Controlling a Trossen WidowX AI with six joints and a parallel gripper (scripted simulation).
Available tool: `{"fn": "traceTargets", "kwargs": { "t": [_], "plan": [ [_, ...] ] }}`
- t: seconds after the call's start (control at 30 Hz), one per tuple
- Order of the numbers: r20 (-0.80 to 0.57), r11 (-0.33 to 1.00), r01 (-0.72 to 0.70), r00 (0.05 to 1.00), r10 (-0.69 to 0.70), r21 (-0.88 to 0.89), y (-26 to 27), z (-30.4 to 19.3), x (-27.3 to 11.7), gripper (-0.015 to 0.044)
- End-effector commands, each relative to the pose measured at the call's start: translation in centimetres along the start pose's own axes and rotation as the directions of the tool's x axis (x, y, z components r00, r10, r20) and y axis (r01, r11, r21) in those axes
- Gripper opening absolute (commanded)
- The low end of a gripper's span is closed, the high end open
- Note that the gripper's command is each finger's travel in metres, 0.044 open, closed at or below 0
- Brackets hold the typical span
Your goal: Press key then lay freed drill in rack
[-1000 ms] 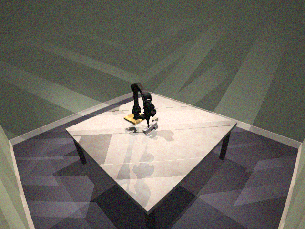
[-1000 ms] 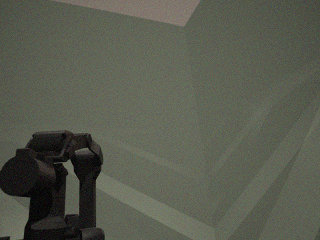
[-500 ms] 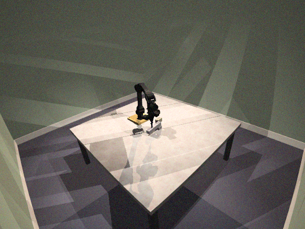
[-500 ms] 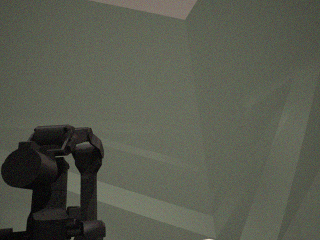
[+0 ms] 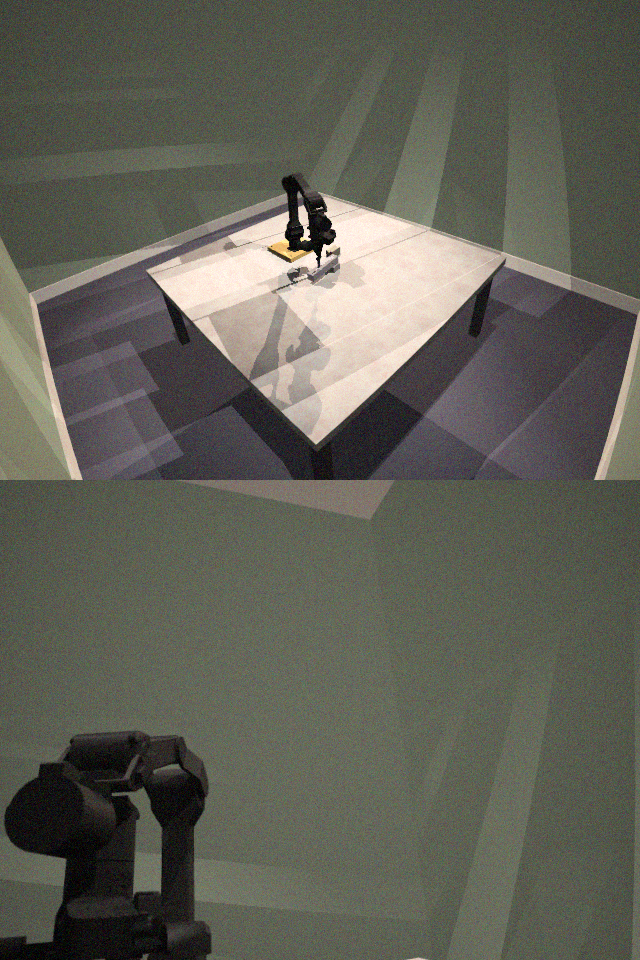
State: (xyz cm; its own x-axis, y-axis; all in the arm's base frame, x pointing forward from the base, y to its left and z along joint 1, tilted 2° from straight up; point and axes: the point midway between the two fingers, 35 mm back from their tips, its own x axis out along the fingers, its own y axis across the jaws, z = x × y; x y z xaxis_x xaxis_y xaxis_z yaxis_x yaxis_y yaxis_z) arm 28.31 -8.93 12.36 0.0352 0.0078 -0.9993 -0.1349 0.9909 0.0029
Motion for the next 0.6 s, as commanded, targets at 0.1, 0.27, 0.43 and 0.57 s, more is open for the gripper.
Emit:
{"fn": "traceTargets", "kwargs": {
  "t": [0.1,0.27,0.43,0.57],
  "plan": [
    [-0.043,1.000,-0.011,0.999,0.011,0.003,-0.02,-0.77,1.54,0.0000],
    [-0.043,1.000,-0.011,0.999,0.011,0.003,-0.03,-0.79,1.72,0.0000],
    [-0.043,1.000,-0.011,0.999,0.011,0.003,-0.03,-0.81,1.90,0.0000],
    [-0.043,1.000,-0.011,0.999,0.011,0.003,-0.04,-0.83,2.05,0.0000]
  ]
}}
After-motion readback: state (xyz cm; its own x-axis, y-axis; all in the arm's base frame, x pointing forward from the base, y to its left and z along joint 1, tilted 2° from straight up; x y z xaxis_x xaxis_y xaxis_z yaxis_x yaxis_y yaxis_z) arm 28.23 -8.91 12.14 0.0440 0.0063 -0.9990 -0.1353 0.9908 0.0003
